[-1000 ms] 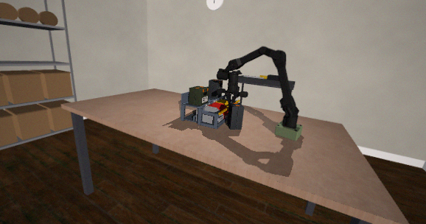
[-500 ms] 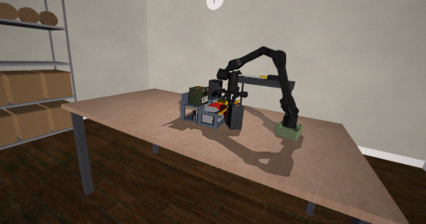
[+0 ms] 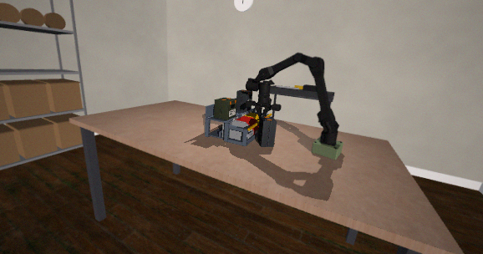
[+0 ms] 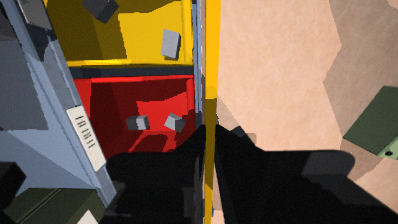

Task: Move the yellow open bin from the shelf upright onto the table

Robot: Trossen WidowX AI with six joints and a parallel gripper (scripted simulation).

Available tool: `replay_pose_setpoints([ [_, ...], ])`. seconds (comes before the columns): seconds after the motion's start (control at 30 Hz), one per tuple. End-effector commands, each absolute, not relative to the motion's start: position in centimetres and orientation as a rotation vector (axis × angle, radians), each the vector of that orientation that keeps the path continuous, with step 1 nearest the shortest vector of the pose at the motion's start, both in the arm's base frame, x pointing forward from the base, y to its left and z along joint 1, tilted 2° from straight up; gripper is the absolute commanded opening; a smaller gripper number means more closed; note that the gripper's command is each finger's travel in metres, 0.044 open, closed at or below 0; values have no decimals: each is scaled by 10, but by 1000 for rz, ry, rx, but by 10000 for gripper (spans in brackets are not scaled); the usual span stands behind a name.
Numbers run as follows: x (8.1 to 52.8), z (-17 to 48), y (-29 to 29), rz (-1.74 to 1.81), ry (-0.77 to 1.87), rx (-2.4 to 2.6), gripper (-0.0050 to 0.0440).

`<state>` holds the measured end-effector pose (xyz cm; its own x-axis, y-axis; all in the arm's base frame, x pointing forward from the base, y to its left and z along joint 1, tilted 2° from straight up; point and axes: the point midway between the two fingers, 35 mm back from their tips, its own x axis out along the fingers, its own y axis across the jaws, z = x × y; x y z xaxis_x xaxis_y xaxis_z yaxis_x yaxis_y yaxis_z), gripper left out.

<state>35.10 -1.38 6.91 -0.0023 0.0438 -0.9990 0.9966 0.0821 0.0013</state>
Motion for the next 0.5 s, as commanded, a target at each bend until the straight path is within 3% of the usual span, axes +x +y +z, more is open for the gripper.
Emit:
replay_pose_setpoints([
  [0.0,355,81,-15,-1101,1244,1195,0],
  [0.17,352,134,-16,-1101,1244,1195,0],
  [0.47,352,134,-16,-1101,1244,1195,0],
])
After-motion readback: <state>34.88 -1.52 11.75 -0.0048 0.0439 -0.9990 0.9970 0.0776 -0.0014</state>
